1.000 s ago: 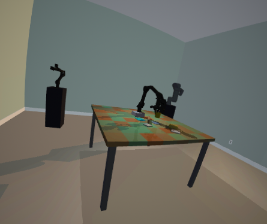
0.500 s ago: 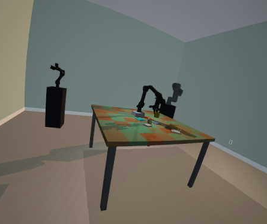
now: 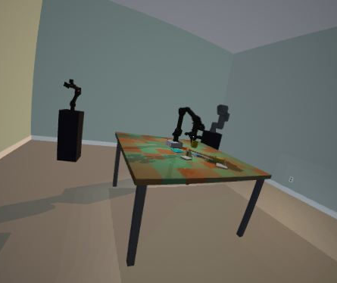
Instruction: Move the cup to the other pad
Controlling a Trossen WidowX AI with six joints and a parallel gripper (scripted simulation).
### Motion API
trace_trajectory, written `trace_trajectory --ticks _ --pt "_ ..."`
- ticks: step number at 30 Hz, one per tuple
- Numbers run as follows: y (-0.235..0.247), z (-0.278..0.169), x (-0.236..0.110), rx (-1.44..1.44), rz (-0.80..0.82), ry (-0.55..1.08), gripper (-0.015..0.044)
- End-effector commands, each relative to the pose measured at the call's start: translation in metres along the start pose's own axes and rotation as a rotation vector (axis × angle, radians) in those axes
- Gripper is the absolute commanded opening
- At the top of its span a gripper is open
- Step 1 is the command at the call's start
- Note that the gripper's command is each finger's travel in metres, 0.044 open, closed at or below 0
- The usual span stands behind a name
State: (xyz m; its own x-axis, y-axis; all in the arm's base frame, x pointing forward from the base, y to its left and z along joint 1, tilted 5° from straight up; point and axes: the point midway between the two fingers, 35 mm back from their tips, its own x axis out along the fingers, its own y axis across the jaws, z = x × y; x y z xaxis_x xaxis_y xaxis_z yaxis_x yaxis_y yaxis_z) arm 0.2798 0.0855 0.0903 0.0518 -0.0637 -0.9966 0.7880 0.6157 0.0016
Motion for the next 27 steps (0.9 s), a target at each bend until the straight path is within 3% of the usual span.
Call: trace_trajectory --ticks 1,27 --pt "-0.01 0.005 0.0 -0.004 -0.002 -0.004 0.0" --pt "-0.059 0.038 -0.002 -0.004 -0.005 -0.007 0.0"
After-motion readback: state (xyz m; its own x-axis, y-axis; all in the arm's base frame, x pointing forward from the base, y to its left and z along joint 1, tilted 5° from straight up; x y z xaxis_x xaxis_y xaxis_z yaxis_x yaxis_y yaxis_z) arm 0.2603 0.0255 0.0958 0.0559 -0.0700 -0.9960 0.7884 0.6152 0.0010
